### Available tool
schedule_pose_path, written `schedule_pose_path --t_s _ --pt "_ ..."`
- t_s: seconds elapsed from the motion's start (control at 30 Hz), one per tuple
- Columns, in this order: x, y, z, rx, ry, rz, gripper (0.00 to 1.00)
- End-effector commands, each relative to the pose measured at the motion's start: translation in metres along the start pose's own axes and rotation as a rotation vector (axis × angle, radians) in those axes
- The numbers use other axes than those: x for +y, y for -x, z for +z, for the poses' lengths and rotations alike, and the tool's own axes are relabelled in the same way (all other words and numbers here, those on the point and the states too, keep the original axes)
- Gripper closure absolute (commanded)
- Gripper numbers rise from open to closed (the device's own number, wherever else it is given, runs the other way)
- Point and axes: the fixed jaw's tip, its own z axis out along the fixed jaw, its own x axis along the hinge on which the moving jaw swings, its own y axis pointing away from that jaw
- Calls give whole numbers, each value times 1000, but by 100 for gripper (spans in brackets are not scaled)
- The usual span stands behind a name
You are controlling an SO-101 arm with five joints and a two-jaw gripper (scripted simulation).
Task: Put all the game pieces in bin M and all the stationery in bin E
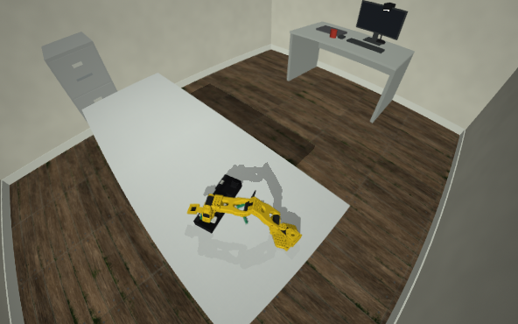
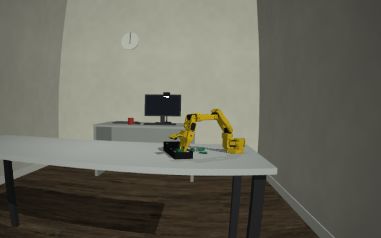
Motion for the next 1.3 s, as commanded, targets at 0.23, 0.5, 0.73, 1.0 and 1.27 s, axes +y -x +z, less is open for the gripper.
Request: schedule_pose_path --t_s 0.23,0.5,0.73,1.0,1.27 --pt "3 14 -18 -98 6 3 100" --pt "3 14 -16 -98 6 3 100" --pt "3 14 -16 -98 6 3 100" --pt "3 14 -16 -98 6 3 96" --pt "3 14 -16 -98 6 3 89"
